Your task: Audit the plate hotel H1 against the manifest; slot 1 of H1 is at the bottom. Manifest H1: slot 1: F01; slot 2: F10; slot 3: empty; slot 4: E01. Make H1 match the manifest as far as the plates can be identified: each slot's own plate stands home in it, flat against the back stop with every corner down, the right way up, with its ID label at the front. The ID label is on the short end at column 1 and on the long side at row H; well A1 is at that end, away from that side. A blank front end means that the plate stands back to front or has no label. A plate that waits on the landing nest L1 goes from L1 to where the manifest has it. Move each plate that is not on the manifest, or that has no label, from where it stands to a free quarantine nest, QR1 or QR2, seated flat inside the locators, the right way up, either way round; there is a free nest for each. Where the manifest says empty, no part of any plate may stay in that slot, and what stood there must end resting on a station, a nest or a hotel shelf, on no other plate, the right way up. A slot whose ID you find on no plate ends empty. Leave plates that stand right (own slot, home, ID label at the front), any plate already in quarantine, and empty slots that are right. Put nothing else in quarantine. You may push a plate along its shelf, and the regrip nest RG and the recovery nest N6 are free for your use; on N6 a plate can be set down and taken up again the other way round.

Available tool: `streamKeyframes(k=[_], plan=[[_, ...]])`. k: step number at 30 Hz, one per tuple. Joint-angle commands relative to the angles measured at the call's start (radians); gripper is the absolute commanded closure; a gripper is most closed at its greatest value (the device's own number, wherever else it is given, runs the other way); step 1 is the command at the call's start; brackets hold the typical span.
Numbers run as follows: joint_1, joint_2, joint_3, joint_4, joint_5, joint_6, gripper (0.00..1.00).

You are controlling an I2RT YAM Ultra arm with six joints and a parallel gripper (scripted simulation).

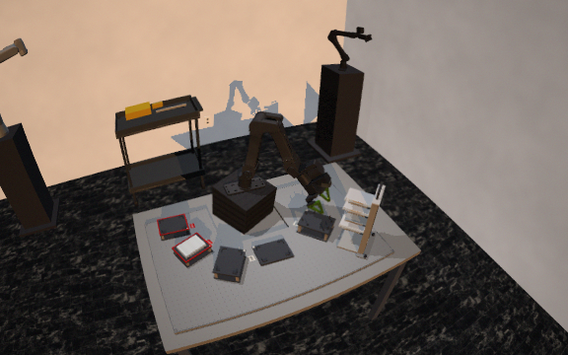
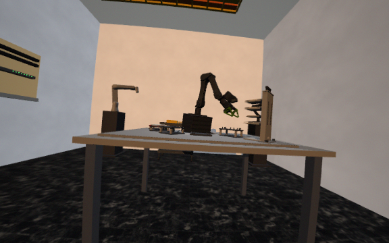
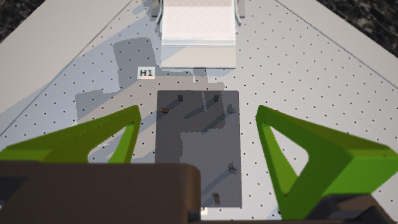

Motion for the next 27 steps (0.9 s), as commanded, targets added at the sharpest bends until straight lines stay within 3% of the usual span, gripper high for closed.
streamKeyframes(k=[1,27], plan=[[-0.001,0.008,0.0,0.045,0.0,0.0,0.0],[-0.008,0.181,-0.032,0.25,-0.006,-0.005,0.0]])
